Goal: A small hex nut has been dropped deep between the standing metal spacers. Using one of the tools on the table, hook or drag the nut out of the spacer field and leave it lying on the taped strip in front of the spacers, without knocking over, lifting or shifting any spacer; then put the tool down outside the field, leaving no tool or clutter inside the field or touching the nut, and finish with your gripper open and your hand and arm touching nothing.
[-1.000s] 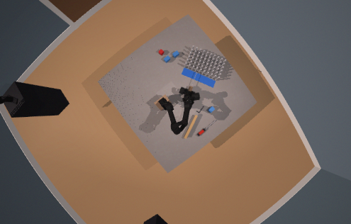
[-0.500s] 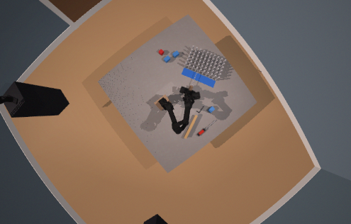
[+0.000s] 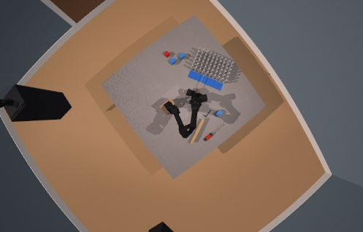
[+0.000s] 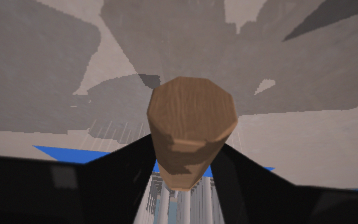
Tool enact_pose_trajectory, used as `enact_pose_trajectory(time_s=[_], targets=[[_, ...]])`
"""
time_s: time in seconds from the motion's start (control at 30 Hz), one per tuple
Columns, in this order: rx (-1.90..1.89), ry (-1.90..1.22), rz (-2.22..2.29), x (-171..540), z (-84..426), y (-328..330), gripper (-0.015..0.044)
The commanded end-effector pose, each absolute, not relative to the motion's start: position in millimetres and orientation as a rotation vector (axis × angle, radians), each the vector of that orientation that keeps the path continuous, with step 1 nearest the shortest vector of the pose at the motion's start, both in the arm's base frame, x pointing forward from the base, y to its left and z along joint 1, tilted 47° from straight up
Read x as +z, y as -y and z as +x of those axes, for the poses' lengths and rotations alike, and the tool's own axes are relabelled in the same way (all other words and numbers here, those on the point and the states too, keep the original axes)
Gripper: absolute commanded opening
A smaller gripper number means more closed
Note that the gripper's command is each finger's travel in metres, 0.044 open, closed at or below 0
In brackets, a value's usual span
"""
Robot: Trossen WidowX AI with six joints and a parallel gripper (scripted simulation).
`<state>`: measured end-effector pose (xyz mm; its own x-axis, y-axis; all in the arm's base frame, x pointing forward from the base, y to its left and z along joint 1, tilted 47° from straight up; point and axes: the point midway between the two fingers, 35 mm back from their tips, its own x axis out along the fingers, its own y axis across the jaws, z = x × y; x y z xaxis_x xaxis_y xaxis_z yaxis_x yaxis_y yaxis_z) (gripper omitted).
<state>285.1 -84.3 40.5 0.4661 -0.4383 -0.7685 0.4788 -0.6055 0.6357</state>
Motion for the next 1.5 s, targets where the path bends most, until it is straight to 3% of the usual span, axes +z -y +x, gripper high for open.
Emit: enact_pose_trajectory(time_s=[0.0, 1.47], targets=[[-1.272, -0.029, 1.822, 41.5, 288.9, 83.1, 0.0000], [-1.271, -0.028, 1.824, 33.8, 309.1, 76.5, 0.0000]])
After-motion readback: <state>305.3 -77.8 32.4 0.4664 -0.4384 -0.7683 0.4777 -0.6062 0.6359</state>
